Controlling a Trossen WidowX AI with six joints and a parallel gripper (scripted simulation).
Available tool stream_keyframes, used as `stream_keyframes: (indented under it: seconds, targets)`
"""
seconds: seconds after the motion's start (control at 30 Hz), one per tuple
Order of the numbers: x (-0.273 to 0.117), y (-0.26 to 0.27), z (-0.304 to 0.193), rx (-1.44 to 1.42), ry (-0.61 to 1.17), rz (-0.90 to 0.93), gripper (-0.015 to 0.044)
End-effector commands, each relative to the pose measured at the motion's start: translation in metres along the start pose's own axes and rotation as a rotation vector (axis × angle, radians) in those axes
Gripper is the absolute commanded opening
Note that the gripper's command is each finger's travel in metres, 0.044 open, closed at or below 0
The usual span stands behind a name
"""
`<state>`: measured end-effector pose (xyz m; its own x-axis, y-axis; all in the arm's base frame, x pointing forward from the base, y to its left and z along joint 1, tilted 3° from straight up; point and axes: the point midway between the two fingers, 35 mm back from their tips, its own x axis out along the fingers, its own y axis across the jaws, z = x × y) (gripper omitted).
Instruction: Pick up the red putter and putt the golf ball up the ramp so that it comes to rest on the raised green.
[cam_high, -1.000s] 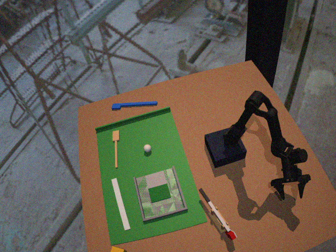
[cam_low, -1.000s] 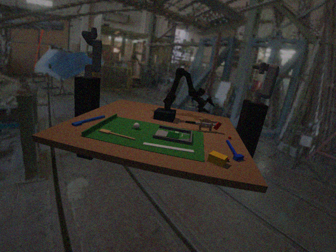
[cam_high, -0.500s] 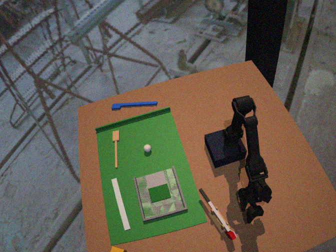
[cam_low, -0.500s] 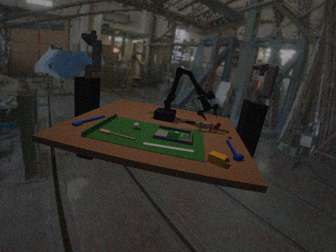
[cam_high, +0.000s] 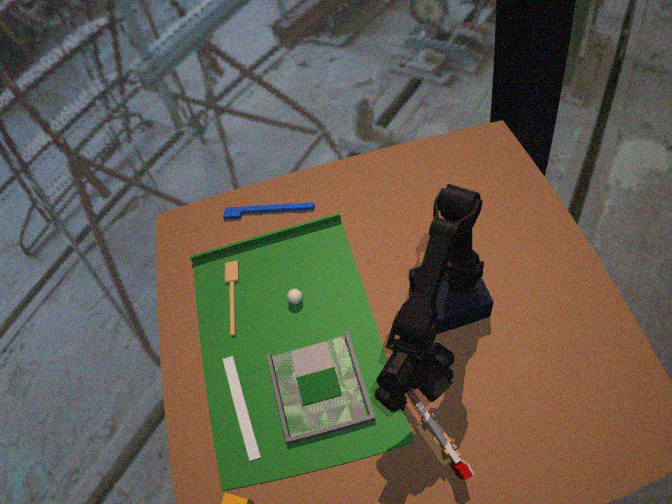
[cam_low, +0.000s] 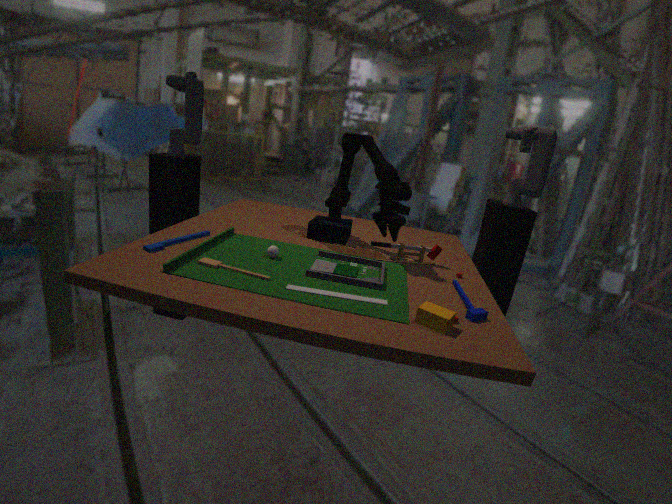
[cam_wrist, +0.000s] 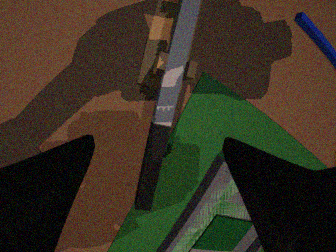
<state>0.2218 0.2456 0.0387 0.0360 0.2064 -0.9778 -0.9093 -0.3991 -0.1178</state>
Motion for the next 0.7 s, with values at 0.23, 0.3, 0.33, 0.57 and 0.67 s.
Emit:
stream_keyframes:
  seconds: [0.23, 0.3, 0.33, 0.57, 0.67]
  targets:
    - [-0.018, 0.000, -0.031, 0.220, -0.043, 0.075, 0.0440]
    - [-0.018, 0.000, -0.031, 0.220, -0.043, 0.075, 0.0440]
    - [-0.017, 0.000, -0.032, 0.220, -0.043, 0.075, 0.0440]
    - [0.004, 0.003, -0.036, 0.220, -0.043, 0.075, 0.0440]
    - [0.004, 0.003, -0.036, 0.220, -0.043, 0.075, 0.0440]
